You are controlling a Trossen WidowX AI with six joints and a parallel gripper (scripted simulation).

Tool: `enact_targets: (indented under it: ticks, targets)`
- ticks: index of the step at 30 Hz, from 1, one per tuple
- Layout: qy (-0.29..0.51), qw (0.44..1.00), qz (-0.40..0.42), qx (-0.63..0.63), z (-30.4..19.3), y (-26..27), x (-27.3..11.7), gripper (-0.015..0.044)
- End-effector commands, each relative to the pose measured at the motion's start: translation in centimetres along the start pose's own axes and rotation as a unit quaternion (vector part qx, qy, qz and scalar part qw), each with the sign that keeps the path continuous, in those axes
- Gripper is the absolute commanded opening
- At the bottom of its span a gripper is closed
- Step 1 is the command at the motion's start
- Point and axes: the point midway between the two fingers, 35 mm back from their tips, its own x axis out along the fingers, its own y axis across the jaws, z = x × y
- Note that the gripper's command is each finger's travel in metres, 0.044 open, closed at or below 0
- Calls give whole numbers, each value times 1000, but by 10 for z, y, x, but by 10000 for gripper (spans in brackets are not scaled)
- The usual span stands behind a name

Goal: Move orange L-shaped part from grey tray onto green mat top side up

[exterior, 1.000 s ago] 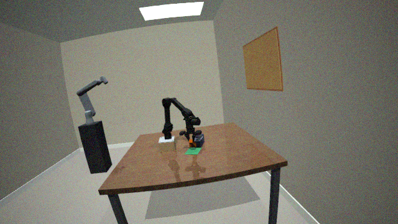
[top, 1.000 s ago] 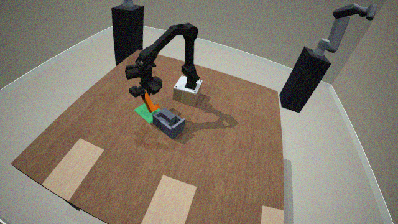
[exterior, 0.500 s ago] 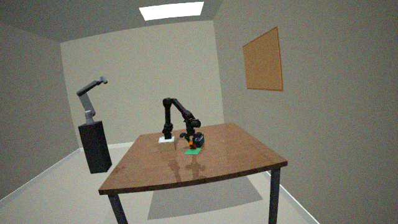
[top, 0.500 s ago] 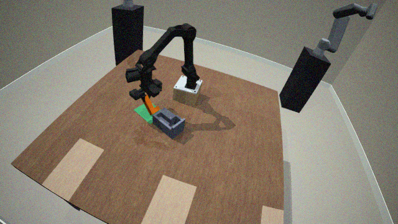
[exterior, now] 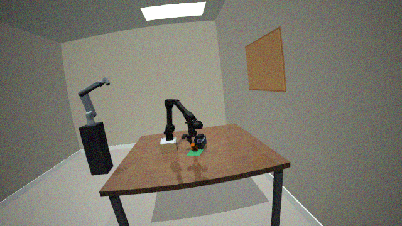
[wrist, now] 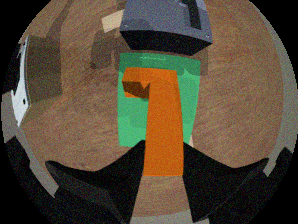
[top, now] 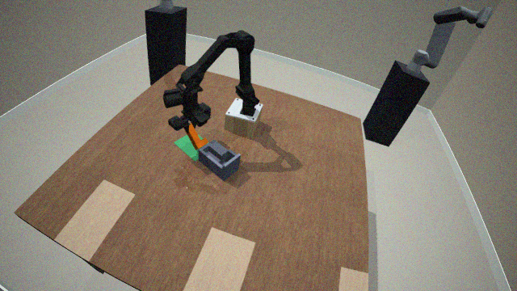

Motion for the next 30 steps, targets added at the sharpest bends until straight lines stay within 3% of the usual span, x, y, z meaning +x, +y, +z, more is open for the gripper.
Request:
enact_targets:
  ticks: [1, 4, 14, 19, 22, 30]
  targets:
    - [-2, 1000, 1, -1, 1, 1, 1, 0]
    - [0, 1000, 0, 0, 0, 0, 0, 0]
    - [0, 1000, 0, 0, 0, 0, -3, 263]
    - [-1, 1000, 0, -1, -1, -4, -48, 394]
    - [-2, 1000, 1, -1, 0, 0, -86, 400]
    - [1, 1000, -5, -2, -1, -3, -83, 400]
